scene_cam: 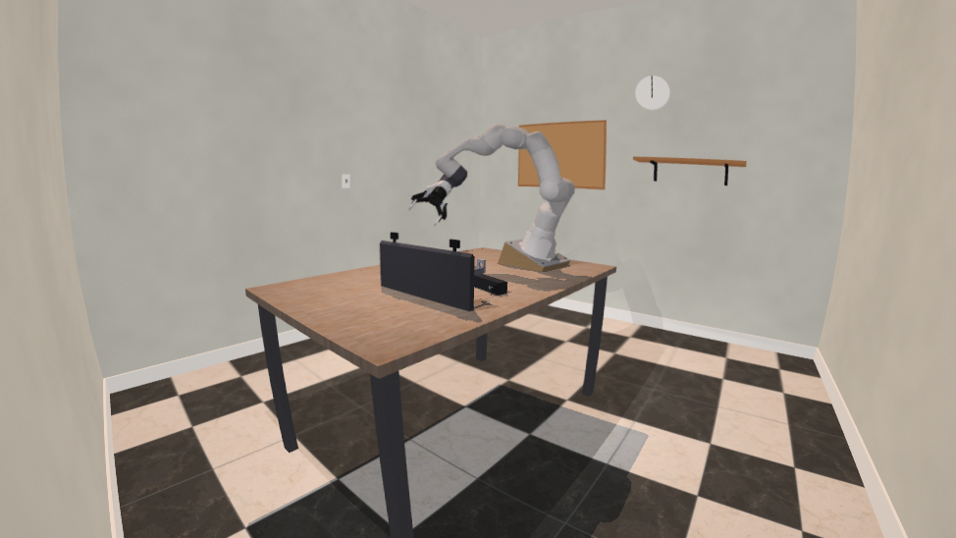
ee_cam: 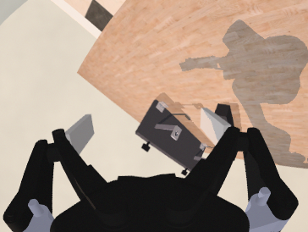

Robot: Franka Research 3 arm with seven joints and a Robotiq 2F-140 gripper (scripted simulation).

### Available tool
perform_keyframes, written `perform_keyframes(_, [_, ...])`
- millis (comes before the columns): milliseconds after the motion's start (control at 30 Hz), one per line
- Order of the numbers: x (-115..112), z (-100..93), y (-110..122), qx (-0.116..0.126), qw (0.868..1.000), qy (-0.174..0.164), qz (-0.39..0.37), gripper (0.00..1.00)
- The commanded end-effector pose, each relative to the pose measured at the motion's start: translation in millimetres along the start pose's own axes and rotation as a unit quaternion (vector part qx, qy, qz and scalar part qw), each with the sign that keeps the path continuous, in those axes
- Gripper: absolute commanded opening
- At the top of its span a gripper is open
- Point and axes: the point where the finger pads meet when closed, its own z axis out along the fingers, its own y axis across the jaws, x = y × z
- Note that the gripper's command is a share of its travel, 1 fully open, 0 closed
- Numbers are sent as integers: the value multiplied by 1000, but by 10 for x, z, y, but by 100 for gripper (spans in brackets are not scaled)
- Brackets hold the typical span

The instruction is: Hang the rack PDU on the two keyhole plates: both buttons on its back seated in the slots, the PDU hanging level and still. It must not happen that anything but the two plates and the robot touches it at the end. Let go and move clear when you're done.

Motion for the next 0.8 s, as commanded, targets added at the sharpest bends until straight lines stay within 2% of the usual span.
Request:
perform_keyframes(0, [-1, -1, -1, 0, 1000, 0, 0, 100])
perform_keyframes(600, [-21, 13, -4, -2, 1000, 0, 0, 100])
perform_keyframes(700, [-269, 169, -33, -30, 1000, 2, -1, 100])
perform_keyframes(767, [-638, 401, -43, -71, 997, 9, -3, 100])
